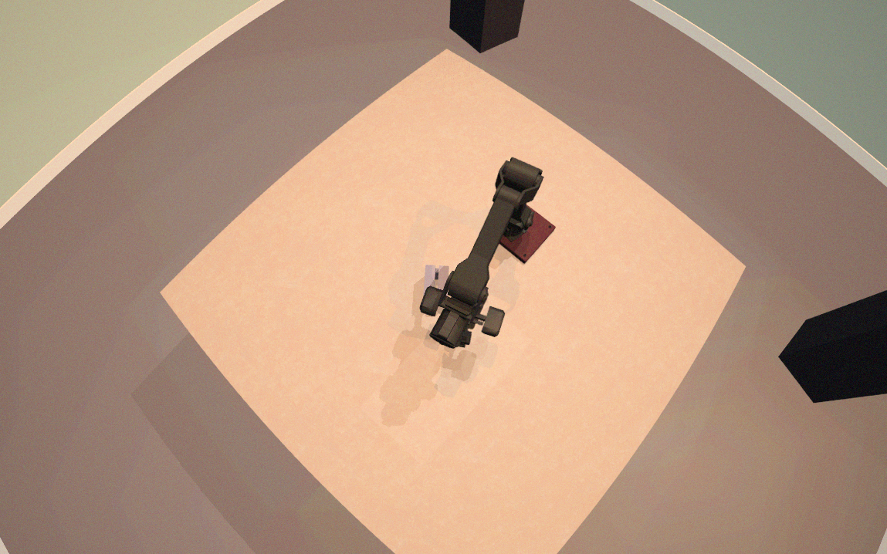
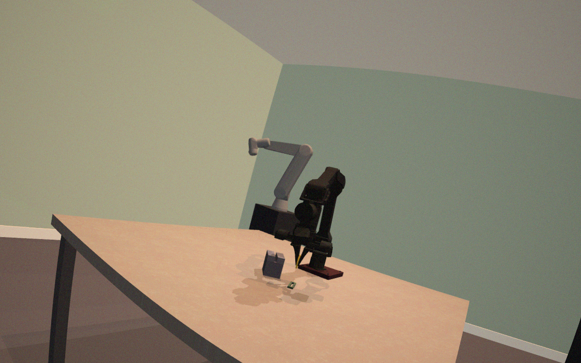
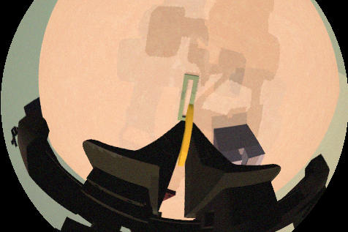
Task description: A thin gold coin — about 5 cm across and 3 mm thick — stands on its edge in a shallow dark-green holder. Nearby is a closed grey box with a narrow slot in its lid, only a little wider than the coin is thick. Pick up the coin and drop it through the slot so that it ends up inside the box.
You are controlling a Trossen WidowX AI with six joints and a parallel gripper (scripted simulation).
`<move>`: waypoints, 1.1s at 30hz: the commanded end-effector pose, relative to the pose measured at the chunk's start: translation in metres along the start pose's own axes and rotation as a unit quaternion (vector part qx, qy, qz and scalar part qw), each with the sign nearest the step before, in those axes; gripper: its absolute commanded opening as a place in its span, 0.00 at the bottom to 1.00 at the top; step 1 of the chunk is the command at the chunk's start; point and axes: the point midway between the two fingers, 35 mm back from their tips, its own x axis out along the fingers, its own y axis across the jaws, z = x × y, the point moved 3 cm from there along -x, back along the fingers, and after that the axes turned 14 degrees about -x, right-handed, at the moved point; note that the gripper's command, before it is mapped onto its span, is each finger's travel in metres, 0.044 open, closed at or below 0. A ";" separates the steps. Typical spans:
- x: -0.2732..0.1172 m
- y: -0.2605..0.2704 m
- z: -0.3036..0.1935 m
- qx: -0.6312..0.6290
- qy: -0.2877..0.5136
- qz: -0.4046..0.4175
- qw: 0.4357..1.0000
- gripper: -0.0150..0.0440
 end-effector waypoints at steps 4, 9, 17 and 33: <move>-0.021 0.000 -0.001 0.002 -0.003 0.000 1.000 0.25; -0.030 0.001 -0.002 0.001 -0.002 0.000 1.000 0.25; -0.031 0.002 0.004 -0.101 -0.003 0.000 0.995 0.25; -0.031 -0.008 -0.004 -0.139 -0.002 -0.001 0.990 0.25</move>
